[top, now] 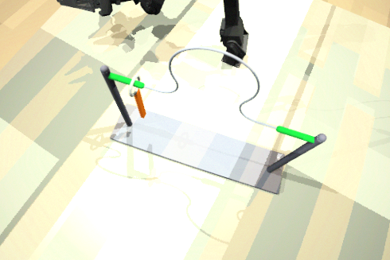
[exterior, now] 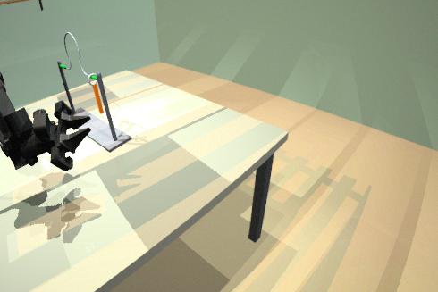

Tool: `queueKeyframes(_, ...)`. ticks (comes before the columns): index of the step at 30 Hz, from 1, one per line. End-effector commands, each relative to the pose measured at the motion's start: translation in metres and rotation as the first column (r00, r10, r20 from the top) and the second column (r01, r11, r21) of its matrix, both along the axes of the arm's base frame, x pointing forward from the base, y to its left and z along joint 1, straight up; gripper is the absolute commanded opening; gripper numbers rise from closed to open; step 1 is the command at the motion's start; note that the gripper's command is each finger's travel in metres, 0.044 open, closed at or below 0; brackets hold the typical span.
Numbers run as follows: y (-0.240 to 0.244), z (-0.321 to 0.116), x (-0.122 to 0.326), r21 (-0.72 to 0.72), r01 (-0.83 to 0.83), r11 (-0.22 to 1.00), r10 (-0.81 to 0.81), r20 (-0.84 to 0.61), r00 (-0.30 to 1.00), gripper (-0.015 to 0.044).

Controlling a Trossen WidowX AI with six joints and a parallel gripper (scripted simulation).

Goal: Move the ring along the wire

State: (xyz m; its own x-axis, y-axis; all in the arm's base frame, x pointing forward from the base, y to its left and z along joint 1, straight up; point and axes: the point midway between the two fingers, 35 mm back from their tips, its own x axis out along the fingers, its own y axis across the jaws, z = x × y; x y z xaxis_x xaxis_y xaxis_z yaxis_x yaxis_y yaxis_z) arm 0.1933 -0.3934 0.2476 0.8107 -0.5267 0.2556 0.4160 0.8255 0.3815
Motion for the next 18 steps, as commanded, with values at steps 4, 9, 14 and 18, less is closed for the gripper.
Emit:
queueKeyframes(4, 0.063, -0.066, 0.025, -0.075, -0.154, 0.985, 0.136, -0.206, 0.969, 0.016)
queueKeyframes(9, 0.115, -0.102, 0.034, -0.136, -0.288, 0.948, 0.232, -0.324, 0.917, 0.016)
queueKeyframes(14, 0.174, -0.133, 0.036, -0.202, -0.444, 0.873, 0.331, -0.424, 0.843, 0.016)
queueKeyframes(18, 0.223, -0.151, 0.031, -0.254, -0.559, 0.789, 0.398, -0.482, 0.781, 0.016)
